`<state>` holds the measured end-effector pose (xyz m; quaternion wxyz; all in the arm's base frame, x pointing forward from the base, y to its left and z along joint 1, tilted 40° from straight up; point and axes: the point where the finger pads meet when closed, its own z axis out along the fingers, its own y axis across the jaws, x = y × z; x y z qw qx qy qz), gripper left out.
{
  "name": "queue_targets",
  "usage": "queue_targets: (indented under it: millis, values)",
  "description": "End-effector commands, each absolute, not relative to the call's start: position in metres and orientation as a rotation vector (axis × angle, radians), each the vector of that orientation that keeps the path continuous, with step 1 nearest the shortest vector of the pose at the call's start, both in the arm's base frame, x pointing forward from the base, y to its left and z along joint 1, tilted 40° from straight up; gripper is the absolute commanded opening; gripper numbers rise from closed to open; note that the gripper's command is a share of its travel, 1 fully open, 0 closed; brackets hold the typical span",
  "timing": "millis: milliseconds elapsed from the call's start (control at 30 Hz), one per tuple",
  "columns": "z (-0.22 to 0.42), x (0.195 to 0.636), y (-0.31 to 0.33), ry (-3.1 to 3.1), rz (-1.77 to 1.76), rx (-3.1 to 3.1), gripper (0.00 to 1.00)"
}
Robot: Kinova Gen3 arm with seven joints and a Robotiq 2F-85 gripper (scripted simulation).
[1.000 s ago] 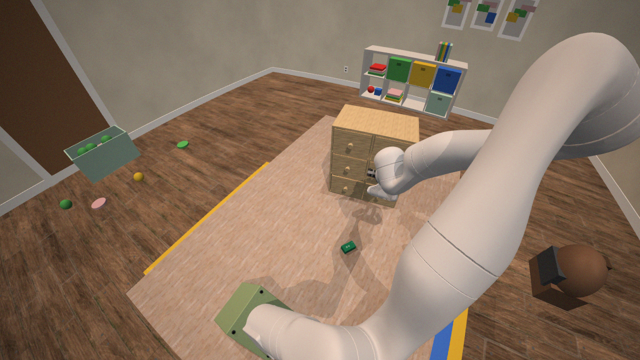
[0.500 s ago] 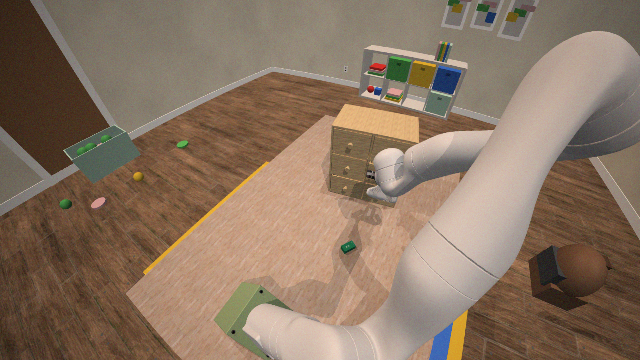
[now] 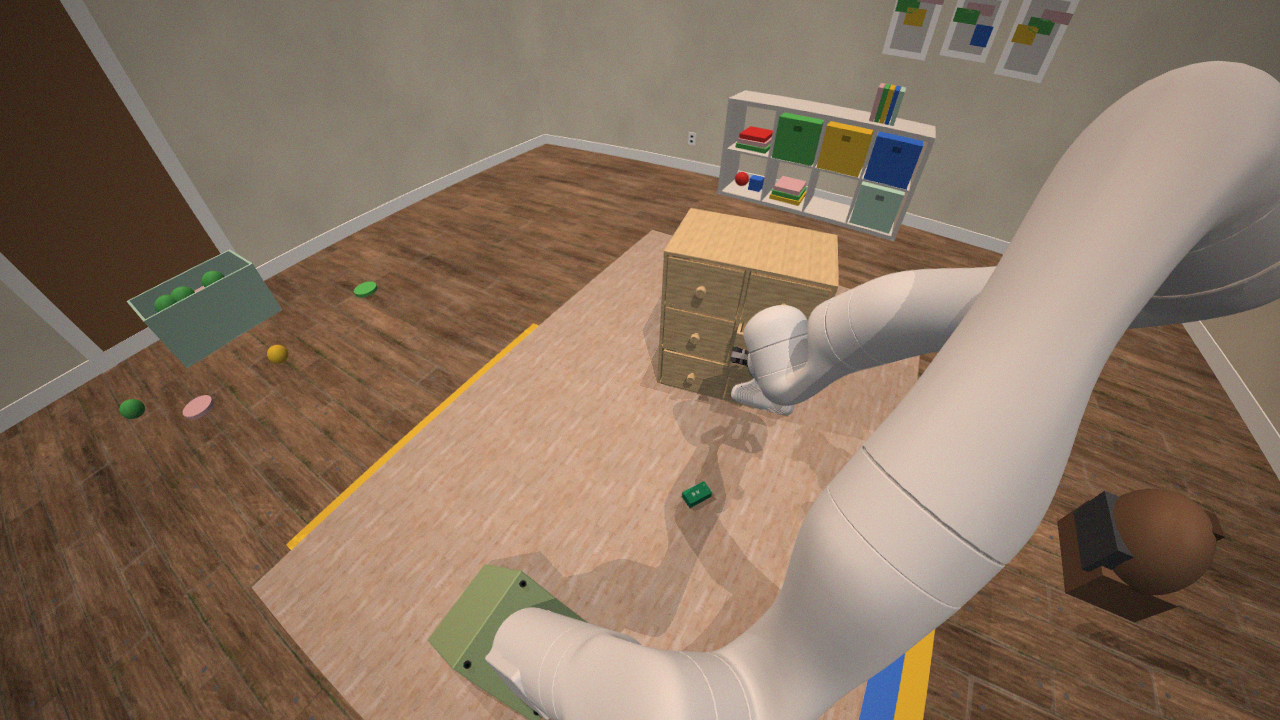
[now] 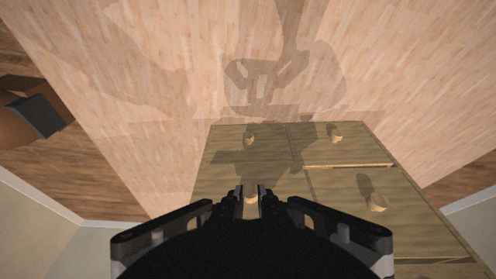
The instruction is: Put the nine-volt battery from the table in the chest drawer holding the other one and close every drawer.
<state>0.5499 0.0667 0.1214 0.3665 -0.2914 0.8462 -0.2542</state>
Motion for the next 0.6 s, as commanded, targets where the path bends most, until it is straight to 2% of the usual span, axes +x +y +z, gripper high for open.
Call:
queue_targets:
  millis: [0,567]
  values:
    - [0.121,0.544,0.064,2.179,-0.649,-0.739,0.13]
    - [0.123,0.524,0.057,2.179,-0.649,-0.739,0.13]
